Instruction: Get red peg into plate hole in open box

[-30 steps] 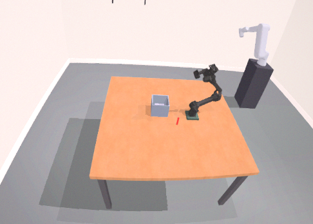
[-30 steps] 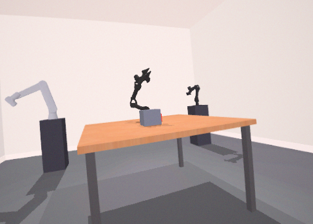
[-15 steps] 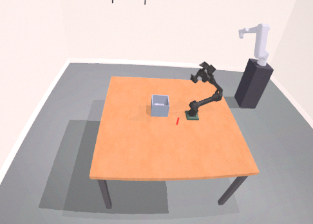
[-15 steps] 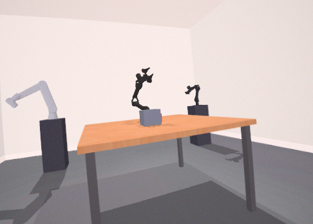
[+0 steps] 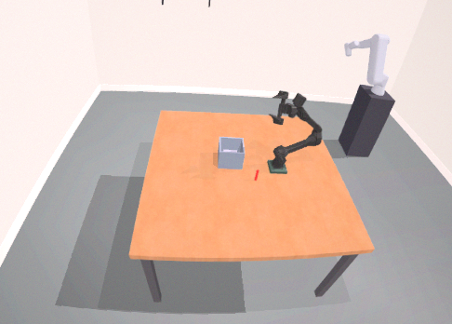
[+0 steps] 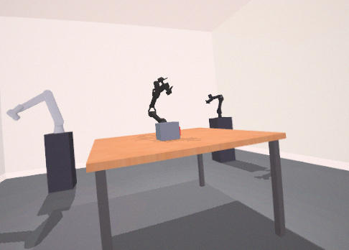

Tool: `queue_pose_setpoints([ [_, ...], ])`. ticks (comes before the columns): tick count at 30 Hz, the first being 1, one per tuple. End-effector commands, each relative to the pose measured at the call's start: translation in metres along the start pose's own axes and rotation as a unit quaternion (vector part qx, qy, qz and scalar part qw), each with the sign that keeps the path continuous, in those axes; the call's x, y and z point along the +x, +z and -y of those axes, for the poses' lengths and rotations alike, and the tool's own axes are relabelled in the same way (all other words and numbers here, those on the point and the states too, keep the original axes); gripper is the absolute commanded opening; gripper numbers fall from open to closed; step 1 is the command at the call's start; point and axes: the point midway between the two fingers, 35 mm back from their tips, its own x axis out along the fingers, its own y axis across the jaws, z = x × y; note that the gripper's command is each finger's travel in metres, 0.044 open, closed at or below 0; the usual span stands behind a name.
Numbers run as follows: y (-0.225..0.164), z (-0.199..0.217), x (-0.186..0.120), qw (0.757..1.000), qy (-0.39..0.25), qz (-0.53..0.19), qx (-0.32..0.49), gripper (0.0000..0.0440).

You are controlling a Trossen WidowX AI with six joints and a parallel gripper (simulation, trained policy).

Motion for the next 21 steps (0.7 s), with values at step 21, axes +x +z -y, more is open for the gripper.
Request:
queue_pose_setpoints([
  [21,-0.065,-0.065,0.016,0.909,0.097,-0.183,0.363,0.0440],
])
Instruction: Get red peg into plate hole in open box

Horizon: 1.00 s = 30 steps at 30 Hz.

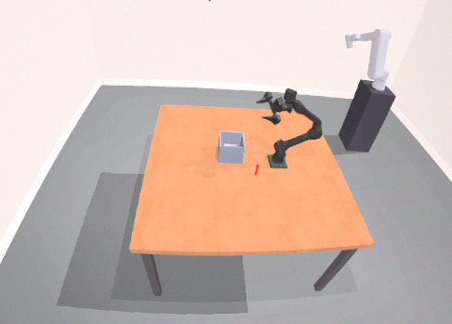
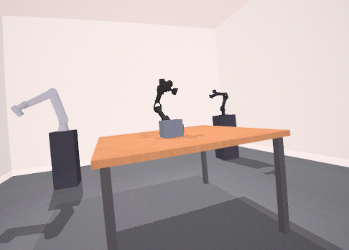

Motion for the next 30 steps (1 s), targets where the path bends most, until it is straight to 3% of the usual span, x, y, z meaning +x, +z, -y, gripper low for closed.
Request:
queue_pose_setpoints([
  [1,-0.017,-0.003,0.007,0.997,0.011,-0.042,0.069,0.0440],
  [8,-0.041,-0.012,0.013,0.979,0.024,-0.102,0.173,0.0440],
  [15,-0.064,-0.022,0.017,0.947,0.032,-0.165,0.273,0.0440],
  [22,-0.086,-0.035,0.018,0.901,0.035,-0.229,0.366,0.0440],
  [30,-0.108,-0.053,0.018,0.833,0.033,-0.302,0.463,0.0440],
])
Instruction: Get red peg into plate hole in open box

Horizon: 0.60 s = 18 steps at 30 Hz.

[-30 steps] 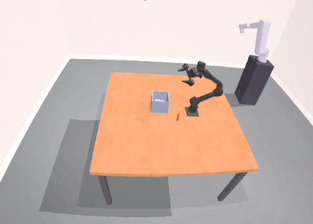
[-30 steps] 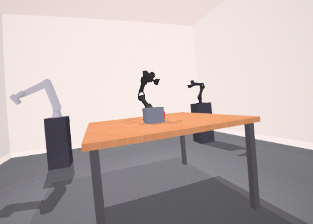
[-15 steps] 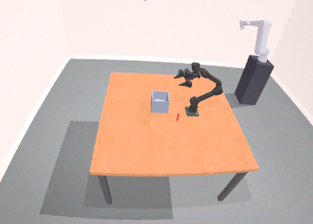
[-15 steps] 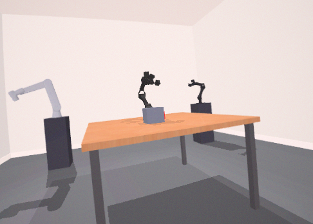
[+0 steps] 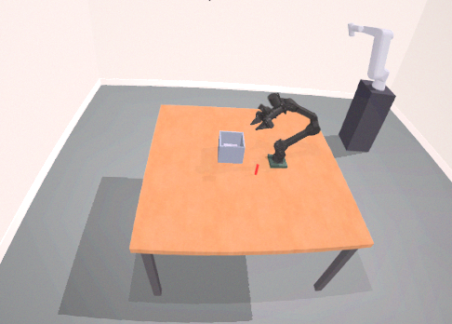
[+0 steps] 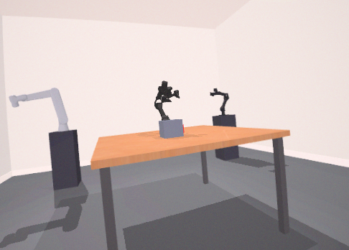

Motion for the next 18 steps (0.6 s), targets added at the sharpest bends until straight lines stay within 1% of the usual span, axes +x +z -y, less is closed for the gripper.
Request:
queue_pose_setpoints([
  [1,-0.014,0.003,0.009,0.997,-0.004,-0.048,0.066,0.0440],
  [9,-0.040,0.004,0.022,0.976,-0.018,-0.130,0.177,0.0440],
  [18,-0.069,-0.001,0.037,0.932,-0.047,-0.226,0.281,0.0440],
])
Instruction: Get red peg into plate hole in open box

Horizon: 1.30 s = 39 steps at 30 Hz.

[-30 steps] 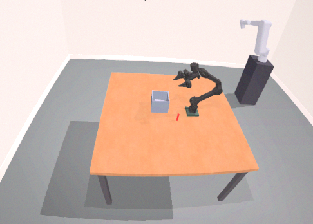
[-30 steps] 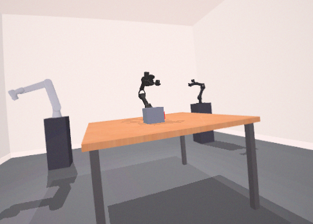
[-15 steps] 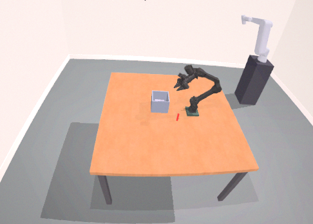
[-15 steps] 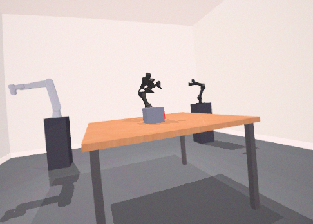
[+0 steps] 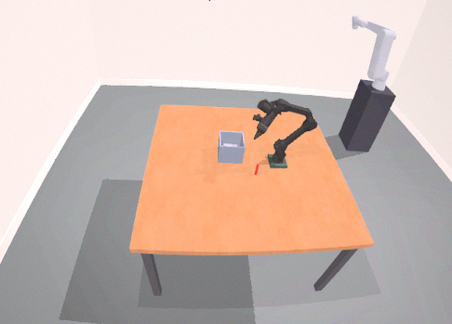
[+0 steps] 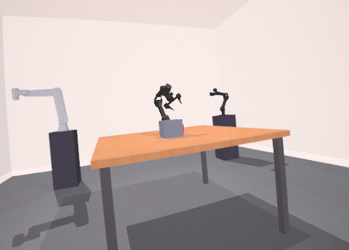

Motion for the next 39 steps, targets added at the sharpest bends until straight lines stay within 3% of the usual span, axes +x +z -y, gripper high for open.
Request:
queue_pose_setpoints([
  [1,-0.012,0.003,0.014,0.997,-0.022,-0.052,0.056,0.0440],
  [19,-0.048,0.008,0.054,0.951,-0.142,-0.155,0.228,0.0440],
  [39,-0.086,0.026,0.085,0.883,-0.275,-0.160,0.346,0.0440],
])
